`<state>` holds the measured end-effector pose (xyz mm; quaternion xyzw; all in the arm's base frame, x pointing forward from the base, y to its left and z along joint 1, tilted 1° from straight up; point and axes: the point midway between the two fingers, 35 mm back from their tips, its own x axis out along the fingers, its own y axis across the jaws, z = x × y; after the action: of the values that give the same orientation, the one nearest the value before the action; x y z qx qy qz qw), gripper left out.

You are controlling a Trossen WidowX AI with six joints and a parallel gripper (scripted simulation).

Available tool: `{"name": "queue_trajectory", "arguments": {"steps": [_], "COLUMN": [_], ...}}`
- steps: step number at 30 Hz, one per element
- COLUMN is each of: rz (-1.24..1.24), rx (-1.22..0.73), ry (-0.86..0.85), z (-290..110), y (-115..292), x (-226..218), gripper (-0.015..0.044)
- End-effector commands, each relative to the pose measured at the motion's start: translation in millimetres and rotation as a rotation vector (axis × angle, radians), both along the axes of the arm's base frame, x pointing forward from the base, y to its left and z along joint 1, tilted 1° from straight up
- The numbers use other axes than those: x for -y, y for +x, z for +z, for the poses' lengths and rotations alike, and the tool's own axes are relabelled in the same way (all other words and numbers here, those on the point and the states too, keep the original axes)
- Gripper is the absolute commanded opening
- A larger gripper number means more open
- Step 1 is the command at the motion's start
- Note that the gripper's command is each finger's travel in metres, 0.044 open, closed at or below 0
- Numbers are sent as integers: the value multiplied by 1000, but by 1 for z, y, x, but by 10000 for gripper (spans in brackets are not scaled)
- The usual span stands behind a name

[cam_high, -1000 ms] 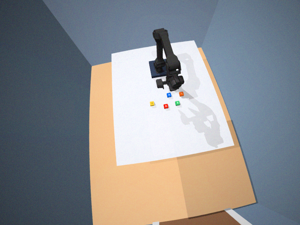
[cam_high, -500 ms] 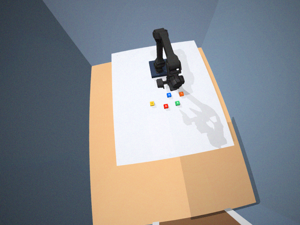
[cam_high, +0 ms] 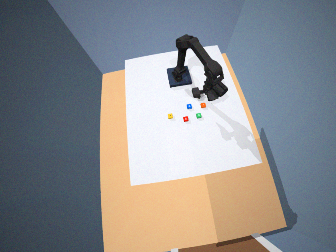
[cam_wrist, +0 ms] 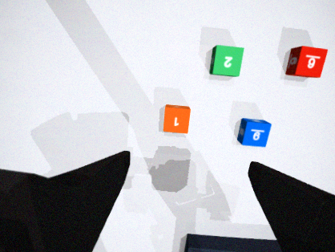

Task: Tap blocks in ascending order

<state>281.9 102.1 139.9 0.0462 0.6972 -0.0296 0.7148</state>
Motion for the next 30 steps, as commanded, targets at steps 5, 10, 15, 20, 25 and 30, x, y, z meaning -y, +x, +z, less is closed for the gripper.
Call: {"name": "queue_trajectory", "arguments": {"steps": [5, 10, 15, 20, 25, 30], "rz": [-12, -12, -12, -12, -12, -12], "rx": [1, 1, 1, 4, 8, 7], "ry": [2, 2, 2, -1, -4, -4], "z": [1, 1, 1, 2, 2, 2], "y": [1, 1, 1, 19, 59, 62], "x": [-5, -5, -5, 8, 46, 50], "gripper": [400, 400, 400, 400, 400, 400]}}
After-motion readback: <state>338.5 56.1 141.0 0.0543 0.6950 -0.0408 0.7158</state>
